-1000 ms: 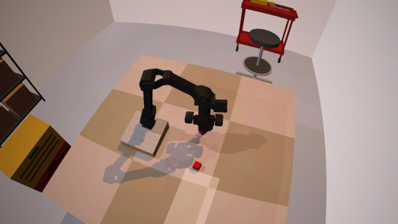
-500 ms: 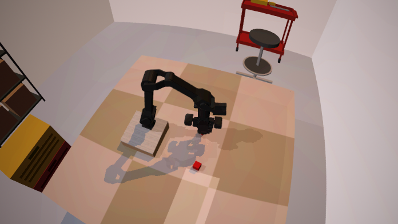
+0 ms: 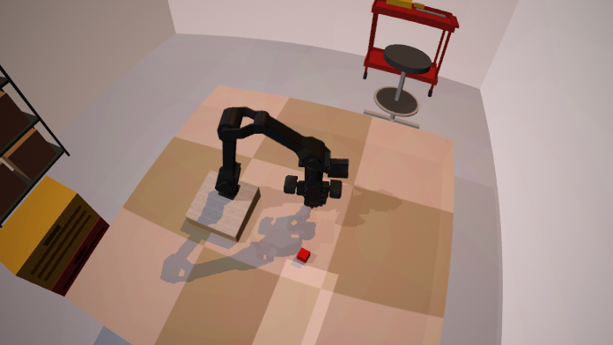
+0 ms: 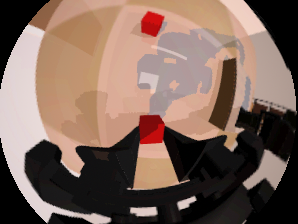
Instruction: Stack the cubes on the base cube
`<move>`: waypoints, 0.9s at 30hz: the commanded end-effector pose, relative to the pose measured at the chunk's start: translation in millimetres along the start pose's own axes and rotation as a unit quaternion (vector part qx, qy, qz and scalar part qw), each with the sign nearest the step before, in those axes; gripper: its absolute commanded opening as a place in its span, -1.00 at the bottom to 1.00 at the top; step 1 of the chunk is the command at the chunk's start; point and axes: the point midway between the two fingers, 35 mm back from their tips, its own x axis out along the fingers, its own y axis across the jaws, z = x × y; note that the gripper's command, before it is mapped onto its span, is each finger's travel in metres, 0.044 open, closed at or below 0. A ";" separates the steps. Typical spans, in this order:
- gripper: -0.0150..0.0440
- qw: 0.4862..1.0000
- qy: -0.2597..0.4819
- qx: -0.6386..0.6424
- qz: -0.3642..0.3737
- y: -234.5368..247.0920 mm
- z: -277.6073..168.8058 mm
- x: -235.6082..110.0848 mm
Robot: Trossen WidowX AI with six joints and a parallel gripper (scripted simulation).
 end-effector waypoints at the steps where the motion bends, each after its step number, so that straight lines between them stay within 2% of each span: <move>1: -0.14 1.000 -0.001 -0.002 -0.001 -0.4 0.5 0.6; 5: 0.20 1.000 -0.001 -0.002 -0.001 -0.4 0.5 0.6; 10: 0.20 1.000 -0.001 -0.002 -0.001 -0.4 0.5 0.6; 26: 0.20 1.000 0.000 0.000 0.000 0.1 -0.1 -30.4; 27: 0.29 1.000 0.000 -0.006 -0.001 -0.6 0.5 -28.1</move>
